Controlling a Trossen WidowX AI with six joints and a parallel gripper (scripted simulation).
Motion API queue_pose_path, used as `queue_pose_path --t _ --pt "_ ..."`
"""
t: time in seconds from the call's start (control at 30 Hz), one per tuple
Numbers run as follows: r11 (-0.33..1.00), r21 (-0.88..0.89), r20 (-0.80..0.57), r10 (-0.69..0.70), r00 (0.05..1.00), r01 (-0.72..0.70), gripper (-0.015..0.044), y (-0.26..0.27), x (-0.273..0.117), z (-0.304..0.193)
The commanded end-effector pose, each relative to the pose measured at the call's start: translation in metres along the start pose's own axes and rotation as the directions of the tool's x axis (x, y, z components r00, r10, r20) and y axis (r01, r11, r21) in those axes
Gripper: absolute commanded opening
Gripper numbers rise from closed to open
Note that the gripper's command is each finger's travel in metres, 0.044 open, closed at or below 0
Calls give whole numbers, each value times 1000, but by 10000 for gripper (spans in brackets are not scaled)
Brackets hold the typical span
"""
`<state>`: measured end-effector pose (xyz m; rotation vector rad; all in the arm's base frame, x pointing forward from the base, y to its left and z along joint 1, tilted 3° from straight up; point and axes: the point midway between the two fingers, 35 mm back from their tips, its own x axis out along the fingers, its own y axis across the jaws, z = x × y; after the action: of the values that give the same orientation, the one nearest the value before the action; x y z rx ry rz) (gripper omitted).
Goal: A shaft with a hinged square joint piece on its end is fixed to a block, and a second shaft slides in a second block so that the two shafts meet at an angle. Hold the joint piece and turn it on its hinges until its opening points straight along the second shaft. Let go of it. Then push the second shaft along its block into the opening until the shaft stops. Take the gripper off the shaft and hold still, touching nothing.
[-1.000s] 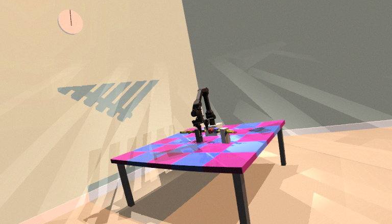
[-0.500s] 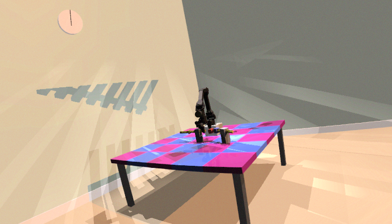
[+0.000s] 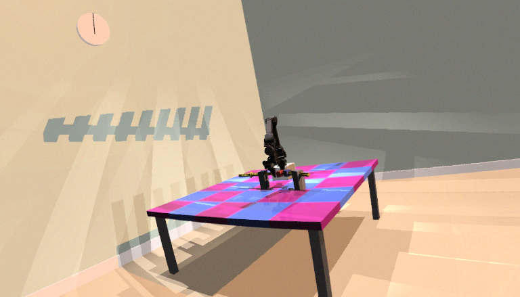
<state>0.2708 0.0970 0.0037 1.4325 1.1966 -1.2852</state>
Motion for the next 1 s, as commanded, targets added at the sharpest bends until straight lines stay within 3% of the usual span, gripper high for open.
queue_pose_path --t 0.0,0.47,0.8,0.97 --pt "1000 3 -1 -4 1000 4 440 0 7 -1" --pt "1000 3 -1 -4 1000 4 440 0 27 -2" --pt "1000 3 -1 -4 1000 4 182 0 27 -2" --pt "1000 3 -1 -4 1000 4 182 0 27 -2"
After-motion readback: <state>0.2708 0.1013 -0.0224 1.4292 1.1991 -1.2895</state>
